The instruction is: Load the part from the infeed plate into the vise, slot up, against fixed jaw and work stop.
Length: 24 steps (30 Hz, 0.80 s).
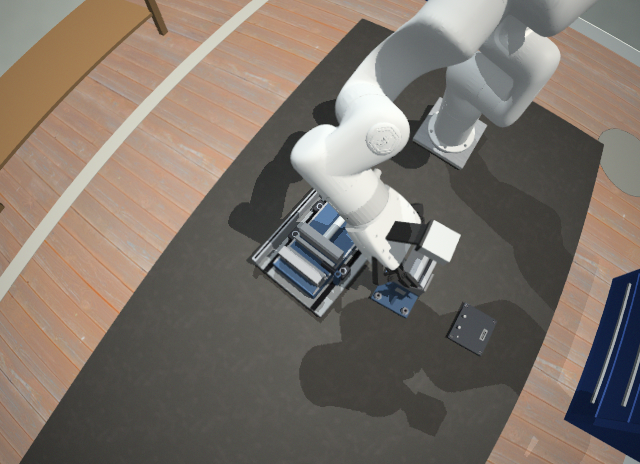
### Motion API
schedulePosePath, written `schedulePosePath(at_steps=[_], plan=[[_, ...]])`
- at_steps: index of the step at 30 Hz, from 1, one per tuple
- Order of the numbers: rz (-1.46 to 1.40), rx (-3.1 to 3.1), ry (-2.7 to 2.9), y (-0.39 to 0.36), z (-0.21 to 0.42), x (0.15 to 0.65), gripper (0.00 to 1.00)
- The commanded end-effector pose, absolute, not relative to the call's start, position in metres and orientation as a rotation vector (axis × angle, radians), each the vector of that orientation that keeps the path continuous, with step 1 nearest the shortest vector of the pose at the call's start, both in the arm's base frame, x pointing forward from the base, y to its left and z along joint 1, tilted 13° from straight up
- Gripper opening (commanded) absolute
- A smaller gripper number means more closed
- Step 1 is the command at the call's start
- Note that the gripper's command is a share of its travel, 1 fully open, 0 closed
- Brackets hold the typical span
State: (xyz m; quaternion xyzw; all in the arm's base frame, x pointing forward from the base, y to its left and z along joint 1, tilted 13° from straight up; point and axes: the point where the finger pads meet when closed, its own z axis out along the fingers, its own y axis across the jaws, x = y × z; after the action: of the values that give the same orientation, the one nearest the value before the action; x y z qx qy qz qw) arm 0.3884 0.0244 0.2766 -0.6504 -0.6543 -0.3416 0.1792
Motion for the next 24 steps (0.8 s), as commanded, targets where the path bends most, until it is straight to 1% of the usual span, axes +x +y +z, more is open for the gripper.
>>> schedulePosePath(at_steps=[1, 24], plan=[[-0.969, -1.839, -1.853, 0.024, 0.271, 0.391, 0.00], [-0.969, -1.839, -1.853, 0.023, 0.250, 0.395, 0.00]])
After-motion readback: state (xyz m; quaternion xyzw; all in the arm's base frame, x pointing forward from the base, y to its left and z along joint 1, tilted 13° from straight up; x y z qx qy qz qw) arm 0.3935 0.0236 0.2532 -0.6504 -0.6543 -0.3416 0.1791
